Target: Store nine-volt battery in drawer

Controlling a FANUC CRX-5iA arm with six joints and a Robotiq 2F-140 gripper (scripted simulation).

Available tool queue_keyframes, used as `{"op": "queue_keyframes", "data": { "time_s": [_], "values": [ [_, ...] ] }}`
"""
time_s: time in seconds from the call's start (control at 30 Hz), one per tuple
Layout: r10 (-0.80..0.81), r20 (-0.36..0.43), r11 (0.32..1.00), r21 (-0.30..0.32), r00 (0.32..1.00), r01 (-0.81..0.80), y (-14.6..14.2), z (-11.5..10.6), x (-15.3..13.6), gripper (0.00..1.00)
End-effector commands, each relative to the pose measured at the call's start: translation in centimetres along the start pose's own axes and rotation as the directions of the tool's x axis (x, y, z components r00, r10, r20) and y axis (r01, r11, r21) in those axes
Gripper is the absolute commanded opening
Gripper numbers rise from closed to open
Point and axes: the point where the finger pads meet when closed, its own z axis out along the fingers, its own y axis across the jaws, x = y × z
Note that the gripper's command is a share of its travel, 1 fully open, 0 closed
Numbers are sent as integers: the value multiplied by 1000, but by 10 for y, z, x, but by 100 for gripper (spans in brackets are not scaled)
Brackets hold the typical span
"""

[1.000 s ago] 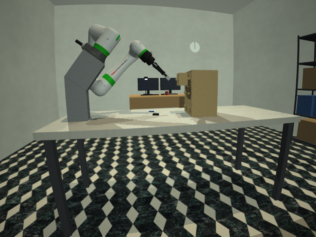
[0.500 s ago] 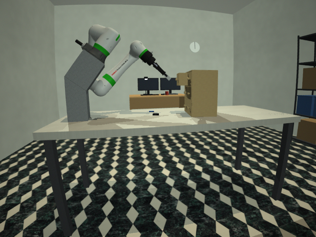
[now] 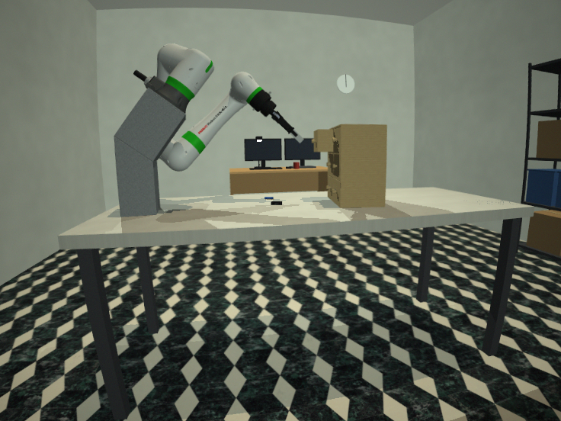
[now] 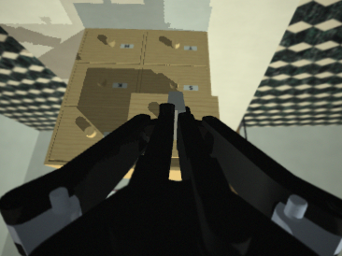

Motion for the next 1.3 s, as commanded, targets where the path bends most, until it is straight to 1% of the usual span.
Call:
{"op": "queue_keyframes", "data": {
  "time_s": [0.0, 0.87, 1.27],
  "values": [
    [0, 0, 1000, 0, 1000, 0, 0, 0, 0, 0],
    [0, 0, 1000, 0, 1000, 0, 0, 7, -8, 0],
    [0, 0, 1000, 0, 1000, 0, 0, 18, -18, 0]
  ]
}}
